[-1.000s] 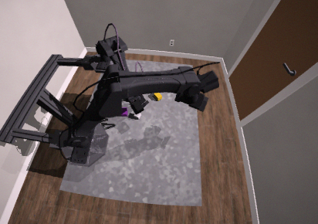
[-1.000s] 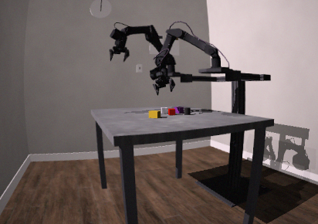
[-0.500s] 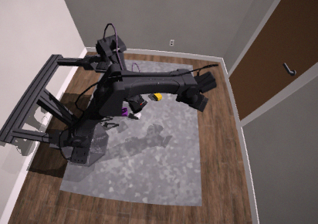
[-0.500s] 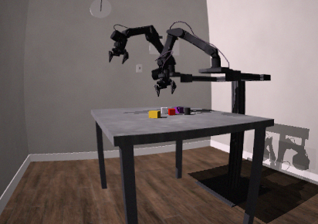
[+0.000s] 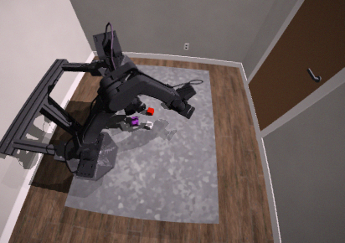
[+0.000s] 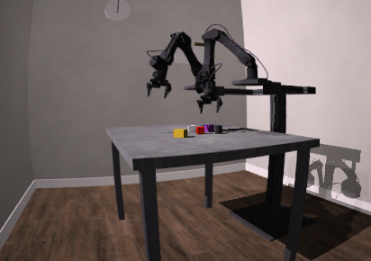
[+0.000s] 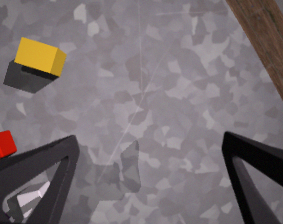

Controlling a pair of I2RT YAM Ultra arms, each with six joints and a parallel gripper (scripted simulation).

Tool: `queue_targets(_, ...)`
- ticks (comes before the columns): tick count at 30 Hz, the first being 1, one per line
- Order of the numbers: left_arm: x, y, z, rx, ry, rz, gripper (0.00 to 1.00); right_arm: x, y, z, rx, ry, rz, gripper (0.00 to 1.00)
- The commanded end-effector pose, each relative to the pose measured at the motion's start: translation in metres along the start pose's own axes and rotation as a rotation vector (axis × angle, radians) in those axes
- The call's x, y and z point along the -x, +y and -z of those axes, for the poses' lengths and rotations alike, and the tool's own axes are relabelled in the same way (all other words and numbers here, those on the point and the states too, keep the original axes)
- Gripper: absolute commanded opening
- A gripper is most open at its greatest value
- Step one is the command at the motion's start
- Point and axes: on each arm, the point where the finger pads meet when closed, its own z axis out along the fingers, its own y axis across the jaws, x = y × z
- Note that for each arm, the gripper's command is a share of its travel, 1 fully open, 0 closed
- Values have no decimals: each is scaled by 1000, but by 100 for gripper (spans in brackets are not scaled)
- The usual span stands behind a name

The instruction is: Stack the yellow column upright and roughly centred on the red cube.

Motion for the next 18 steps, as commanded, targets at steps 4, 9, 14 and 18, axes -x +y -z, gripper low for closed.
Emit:
queue_targets(4,-15,18,6,-103,37,58,100,-13,53,-10,-94,-185,-80,100)
queue_targets(9,-19,33,5,-107,37,46,100,-55,92,-14,-70,-162,-90,100)
queue_targets(14,-19,47,4,-104,31,19,100,-126,150,-13,-13,-104,-80,100)
queue_targets(18,-19,47,4,-103,31,20,100,-153,173,-7,14,-81,-60,100)
